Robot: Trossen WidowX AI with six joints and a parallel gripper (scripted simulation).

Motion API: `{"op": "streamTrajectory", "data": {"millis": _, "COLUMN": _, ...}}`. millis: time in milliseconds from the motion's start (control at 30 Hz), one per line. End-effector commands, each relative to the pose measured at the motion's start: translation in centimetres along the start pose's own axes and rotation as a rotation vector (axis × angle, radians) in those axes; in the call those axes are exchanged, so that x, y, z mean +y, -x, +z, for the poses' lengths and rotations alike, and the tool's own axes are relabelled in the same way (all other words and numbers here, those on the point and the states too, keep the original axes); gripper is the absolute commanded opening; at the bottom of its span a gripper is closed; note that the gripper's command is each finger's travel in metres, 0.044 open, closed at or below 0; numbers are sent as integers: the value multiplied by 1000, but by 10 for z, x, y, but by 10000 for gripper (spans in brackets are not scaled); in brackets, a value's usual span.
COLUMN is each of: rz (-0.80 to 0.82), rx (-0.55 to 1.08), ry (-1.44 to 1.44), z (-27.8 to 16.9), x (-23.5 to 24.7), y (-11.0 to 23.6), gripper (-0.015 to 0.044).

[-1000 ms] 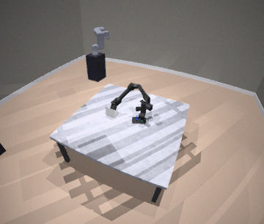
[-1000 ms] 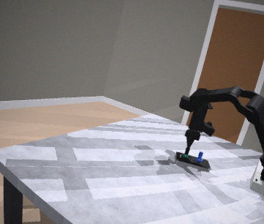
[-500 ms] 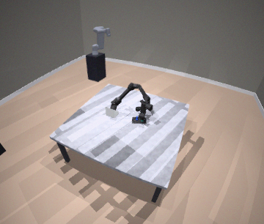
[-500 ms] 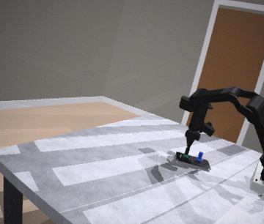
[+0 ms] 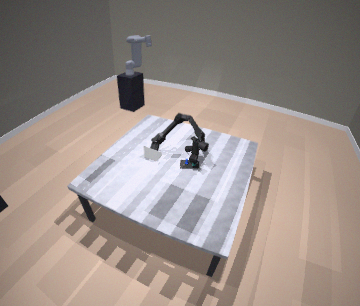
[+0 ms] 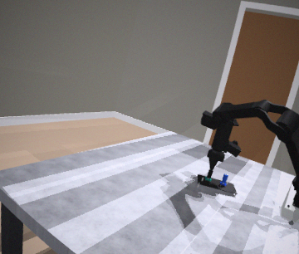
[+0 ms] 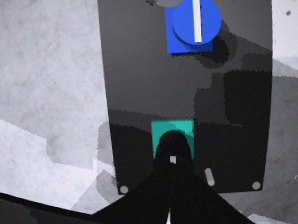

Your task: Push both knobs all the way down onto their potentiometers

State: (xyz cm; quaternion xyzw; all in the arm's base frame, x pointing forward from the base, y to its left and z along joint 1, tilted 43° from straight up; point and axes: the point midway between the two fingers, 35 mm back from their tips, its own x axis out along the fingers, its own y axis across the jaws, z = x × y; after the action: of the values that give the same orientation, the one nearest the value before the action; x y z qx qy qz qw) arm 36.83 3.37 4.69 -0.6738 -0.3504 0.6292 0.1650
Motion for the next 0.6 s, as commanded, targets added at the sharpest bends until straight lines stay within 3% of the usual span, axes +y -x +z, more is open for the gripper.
{"op": "streamTrajectory", "data": {"millis": 0, "rz": -1, "rx": 1, "ry": 3, "z": -1, "x": 0, "y": 4, "gripper": 0}}
{"op": "streamTrajectory", "data": {"millis": 333, "rz": -1, "rx": 0, "ry": 3, "z": -1, "x": 0, "y": 17, "gripper": 0}}
{"op": "streamTrajectory", "data": {"millis": 567, "rz": -7, "rx": -6, "ry": 0, "z": 1, "x": -2, "y": 11, "gripper": 184}}
